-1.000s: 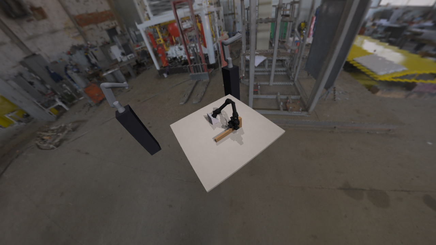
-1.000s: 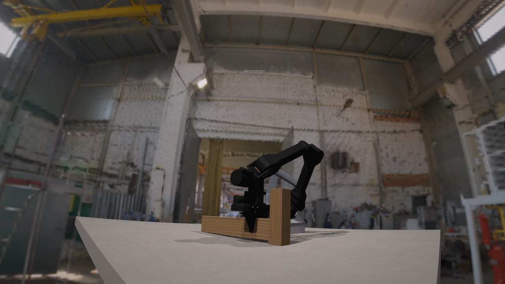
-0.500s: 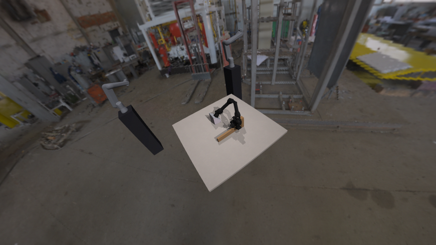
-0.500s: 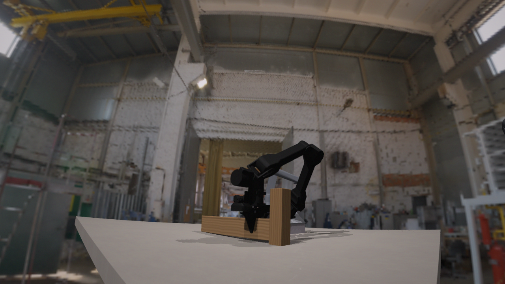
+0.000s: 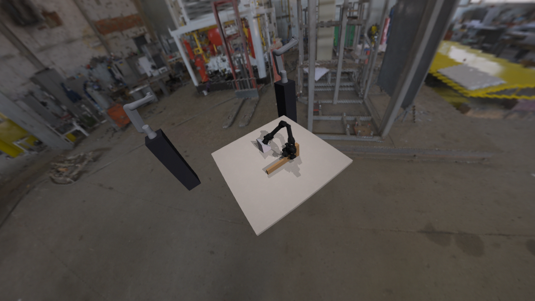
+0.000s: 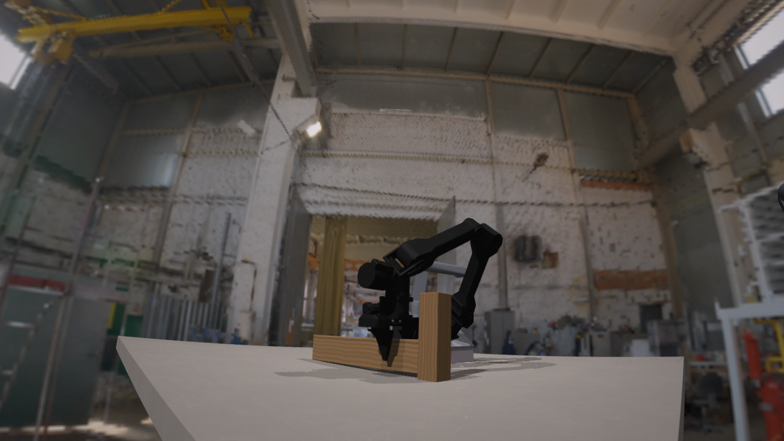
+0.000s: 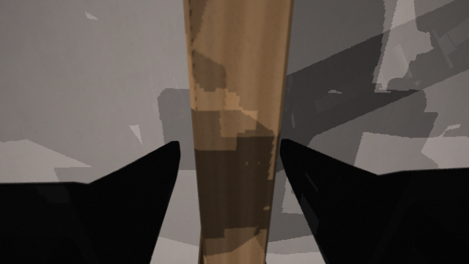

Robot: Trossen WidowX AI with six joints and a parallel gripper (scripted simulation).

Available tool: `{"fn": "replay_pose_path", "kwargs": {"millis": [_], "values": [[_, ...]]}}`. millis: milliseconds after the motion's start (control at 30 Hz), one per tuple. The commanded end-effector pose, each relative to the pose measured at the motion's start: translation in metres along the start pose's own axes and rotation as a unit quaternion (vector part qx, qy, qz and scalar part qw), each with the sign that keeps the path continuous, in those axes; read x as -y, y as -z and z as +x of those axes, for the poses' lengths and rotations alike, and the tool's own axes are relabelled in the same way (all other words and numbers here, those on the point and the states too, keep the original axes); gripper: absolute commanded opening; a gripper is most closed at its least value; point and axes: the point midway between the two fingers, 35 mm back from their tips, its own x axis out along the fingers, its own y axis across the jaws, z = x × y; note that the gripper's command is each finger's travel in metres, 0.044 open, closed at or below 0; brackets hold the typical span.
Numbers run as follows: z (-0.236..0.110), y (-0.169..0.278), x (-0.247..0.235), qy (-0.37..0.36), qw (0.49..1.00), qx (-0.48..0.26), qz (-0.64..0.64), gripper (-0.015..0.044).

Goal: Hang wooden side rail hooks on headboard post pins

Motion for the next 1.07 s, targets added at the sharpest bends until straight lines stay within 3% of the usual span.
{"fn": "replay_pose_path", "kwargs": {"millis": [0,100,333,500,1033], "values": [[-0.018,0.0,-0.002,-0.003,1.0,-0.001,-0.004,0.042],[-0.038,0.0,-0.001,-0.004,1.0,-0.002,-0.005,0.044],[-0.038,-0.002,-0.001,-0.004,1.0,-0.002,-0.005,0.044],[-0.038,-0.03,-0.001,-0.004,1.0,-0.001,-0.005,0.044],[-0.04,-0.028,-0.002,-0.008,1.0,0.001,-0.003,0.044]]}}
